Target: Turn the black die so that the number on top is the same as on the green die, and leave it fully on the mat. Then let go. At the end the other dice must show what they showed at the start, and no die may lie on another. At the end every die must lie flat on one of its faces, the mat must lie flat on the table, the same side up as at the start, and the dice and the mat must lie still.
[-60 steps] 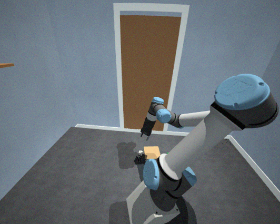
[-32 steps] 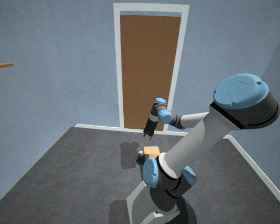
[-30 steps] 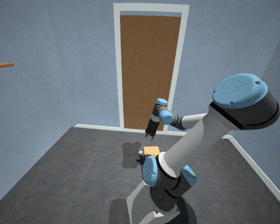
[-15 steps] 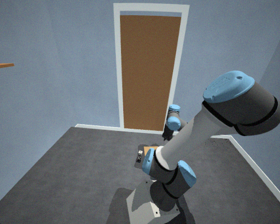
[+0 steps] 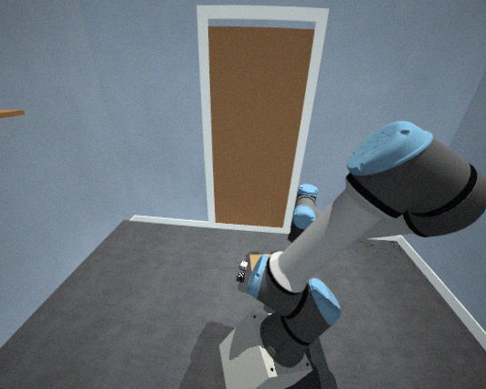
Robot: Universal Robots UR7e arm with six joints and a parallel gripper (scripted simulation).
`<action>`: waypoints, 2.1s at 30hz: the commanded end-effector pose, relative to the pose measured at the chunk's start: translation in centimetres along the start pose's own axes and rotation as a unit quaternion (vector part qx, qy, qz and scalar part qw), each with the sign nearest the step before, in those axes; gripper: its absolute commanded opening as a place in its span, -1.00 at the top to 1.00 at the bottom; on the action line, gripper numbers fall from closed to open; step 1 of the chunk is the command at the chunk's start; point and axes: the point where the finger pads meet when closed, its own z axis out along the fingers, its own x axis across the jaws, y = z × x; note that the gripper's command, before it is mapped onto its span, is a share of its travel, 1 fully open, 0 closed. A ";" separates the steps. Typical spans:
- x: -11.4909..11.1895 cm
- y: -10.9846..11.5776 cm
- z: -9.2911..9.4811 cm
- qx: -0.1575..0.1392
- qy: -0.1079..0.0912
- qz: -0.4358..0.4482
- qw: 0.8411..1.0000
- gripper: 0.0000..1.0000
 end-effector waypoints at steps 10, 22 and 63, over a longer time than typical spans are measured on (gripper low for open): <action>0.0 0.0 0.4 0.001 0.000 0.000 1.000 -1.00; 0.0 -0.1 4.6 0.001 0.000 0.000 1.000 -1.00; 0.0 -0.1 10.0 0.001 0.000 0.000 1.000 -1.00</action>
